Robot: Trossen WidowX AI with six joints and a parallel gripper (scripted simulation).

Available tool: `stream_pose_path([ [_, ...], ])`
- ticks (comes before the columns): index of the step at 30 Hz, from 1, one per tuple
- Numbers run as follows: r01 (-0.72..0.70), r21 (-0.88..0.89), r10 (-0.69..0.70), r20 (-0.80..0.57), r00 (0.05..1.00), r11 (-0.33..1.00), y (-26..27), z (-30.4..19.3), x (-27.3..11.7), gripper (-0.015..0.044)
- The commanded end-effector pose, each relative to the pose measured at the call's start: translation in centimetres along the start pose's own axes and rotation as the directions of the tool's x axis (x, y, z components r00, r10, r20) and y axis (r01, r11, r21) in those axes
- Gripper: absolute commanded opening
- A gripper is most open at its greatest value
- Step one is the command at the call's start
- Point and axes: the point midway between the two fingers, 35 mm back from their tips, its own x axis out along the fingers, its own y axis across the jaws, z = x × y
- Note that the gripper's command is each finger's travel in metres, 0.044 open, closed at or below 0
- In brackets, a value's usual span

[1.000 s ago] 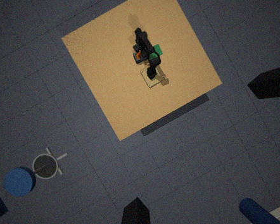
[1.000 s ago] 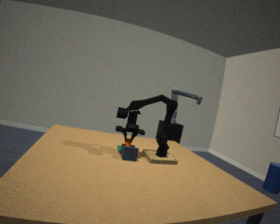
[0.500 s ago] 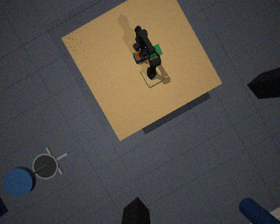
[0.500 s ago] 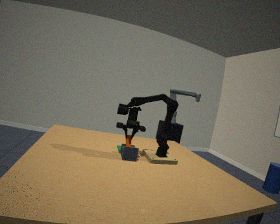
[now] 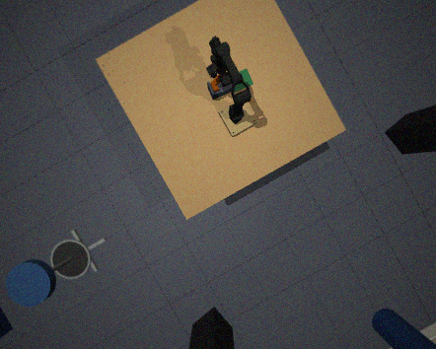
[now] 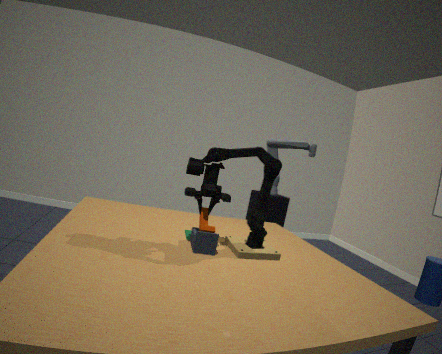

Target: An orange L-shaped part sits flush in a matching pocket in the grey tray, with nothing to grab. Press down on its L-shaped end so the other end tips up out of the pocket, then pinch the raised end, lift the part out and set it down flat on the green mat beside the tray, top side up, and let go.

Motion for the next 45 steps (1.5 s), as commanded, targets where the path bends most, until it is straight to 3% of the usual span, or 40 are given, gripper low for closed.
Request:
stream_pose_path([
  [1,0.006,-0.003,-0.006,0.004,1.0,1.0,-0.1,0.1,-0.8,0.0],
  [17,0.006,-0.003,-0.006,0.004,1.0,1.0,0.0,-0.6,-1.6,0.0],
  [45,0.005,-0.003,-0.005,-0.007,1.0,1.0,0.9,-11.5,-1.3,0.0],
])
